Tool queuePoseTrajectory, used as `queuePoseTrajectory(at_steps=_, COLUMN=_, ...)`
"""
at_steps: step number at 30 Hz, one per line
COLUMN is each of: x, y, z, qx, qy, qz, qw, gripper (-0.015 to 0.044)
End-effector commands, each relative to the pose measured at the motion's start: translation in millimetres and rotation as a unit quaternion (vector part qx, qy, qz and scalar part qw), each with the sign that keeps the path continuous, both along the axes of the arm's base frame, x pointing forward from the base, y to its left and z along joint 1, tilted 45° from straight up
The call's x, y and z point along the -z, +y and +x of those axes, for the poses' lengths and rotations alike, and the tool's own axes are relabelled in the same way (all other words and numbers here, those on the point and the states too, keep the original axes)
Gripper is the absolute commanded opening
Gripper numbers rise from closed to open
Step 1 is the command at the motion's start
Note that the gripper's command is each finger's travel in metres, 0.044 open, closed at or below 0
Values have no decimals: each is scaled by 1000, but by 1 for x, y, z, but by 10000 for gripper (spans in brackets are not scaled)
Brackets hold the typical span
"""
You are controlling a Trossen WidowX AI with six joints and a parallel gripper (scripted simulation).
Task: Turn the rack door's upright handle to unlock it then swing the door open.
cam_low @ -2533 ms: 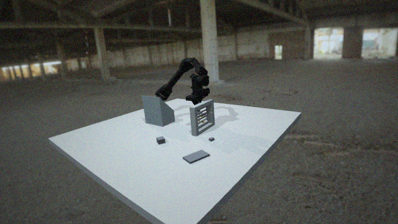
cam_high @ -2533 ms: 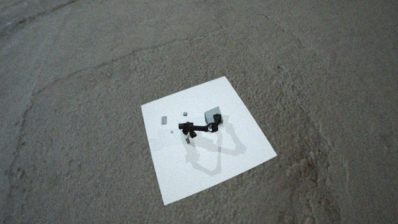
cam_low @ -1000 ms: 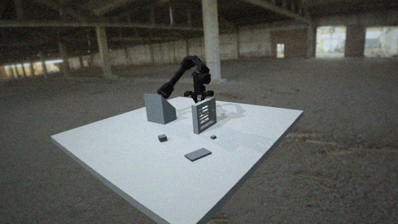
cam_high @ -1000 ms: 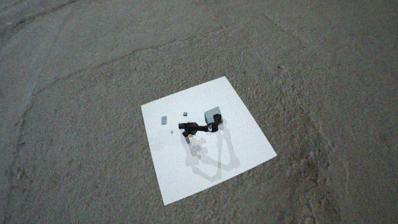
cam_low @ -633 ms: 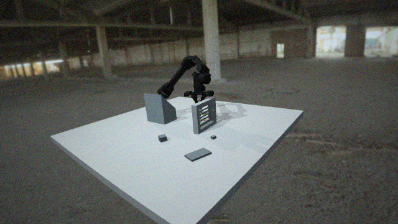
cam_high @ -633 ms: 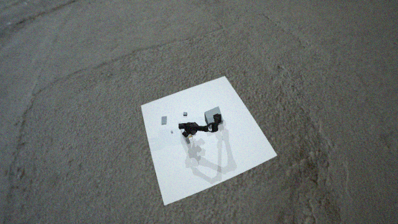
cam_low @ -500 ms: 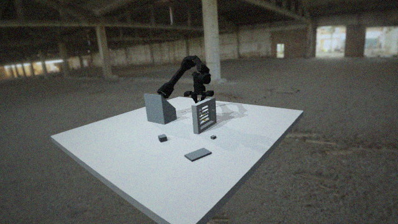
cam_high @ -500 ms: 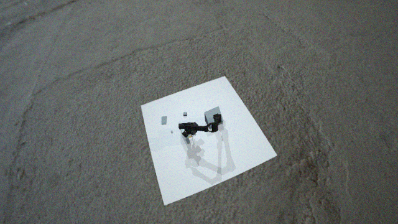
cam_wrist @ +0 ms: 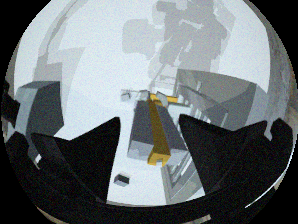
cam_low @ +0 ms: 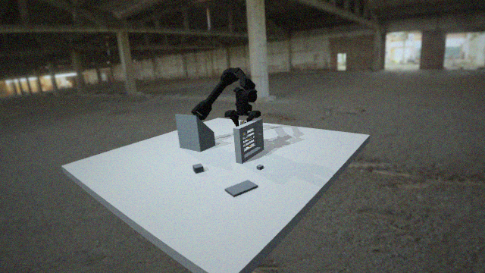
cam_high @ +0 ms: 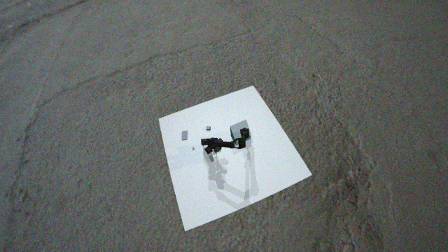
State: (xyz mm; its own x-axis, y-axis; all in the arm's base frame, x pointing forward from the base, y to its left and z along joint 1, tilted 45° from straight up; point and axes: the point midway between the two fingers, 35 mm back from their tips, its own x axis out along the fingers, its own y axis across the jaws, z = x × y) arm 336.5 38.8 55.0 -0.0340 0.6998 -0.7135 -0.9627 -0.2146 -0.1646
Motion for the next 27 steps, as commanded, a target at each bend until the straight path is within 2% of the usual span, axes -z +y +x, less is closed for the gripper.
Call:
queuePoseTrajectory(at_steps=1, x=1, y=0, z=1, qx=55, qy=50, qz=-3, qw=997, gripper=281)
queuePoseTrajectory(at_steps=7, x=1, y=-1, z=1, qx=160, qy=153, qz=-8, qw=975, gripper=281)
queuePoseTrajectory(at_steps=14, x=1, y=-1, z=1, qx=277, qy=268, qz=-13, qw=922, gripper=281)
queuePoseTrajectory(at_steps=20, x=0, y=-1, z=1, qx=372, qy=361, qz=-17, qw=855, gripper=281)
queuePoseTrajectory(at_steps=27, x=0, y=0, z=1, qx=471, qy=459, qz=-21, qw=753, gripper=281)
